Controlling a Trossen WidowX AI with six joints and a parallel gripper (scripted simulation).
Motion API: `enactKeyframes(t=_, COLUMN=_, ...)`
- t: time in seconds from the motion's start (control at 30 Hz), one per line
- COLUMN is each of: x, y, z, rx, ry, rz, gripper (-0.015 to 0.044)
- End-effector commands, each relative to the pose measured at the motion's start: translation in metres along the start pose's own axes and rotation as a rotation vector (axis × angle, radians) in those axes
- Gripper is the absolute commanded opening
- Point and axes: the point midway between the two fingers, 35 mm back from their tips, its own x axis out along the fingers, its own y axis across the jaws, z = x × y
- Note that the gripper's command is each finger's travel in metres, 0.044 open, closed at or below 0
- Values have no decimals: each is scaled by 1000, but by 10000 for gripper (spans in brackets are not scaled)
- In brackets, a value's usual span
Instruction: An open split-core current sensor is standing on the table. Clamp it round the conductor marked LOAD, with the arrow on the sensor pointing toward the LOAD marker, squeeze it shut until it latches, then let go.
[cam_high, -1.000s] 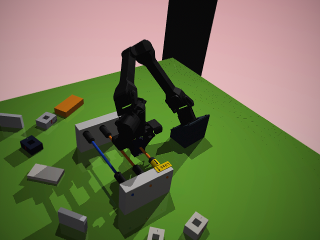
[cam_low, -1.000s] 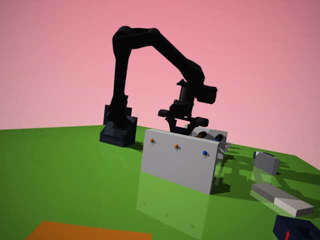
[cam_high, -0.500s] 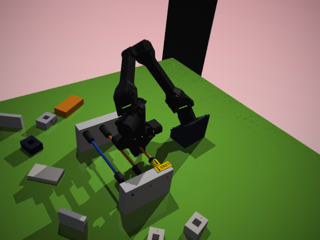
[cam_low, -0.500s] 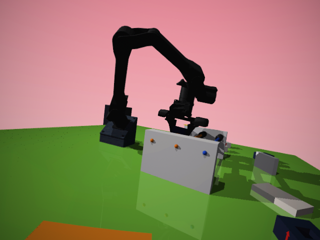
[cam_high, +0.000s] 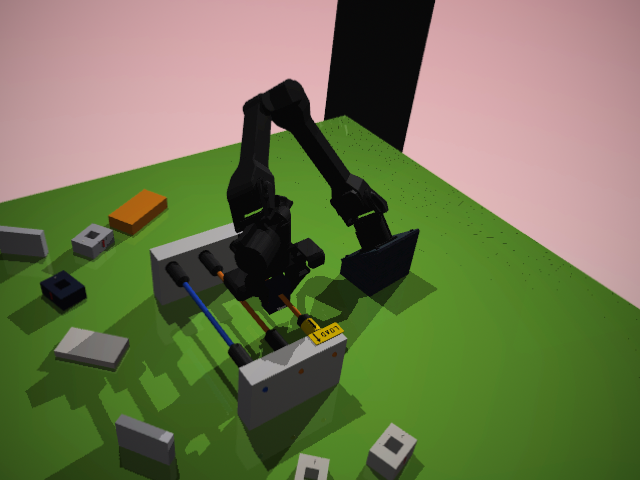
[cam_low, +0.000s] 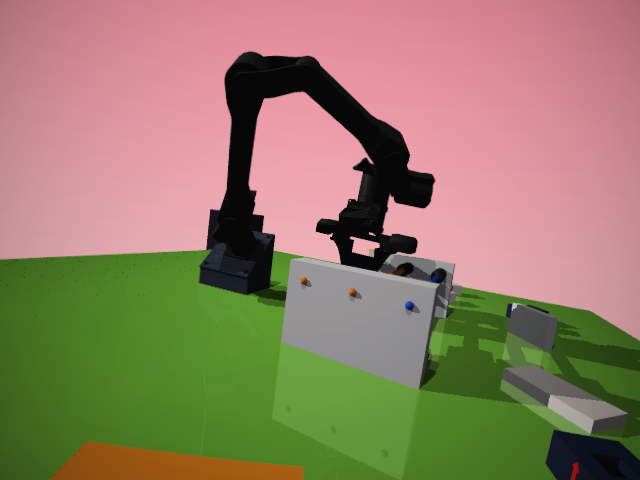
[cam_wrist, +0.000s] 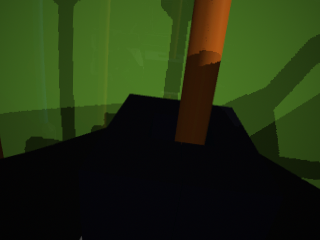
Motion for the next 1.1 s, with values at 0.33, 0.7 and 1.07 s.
enactKeyframes(t=0.33, x=0, y=0, z=0, rx=0, ry=0, rz=0, gripper=152)
enactKeyframes(t=0.7, x=-1, y=0, z=0, rx=-2, ry=-3, rz=15, gripper=20)
enactKeyframes(t=1.07, x=-1, y=0, z=-1, rx=-2, ry=-5, rz=19, gripper=0)
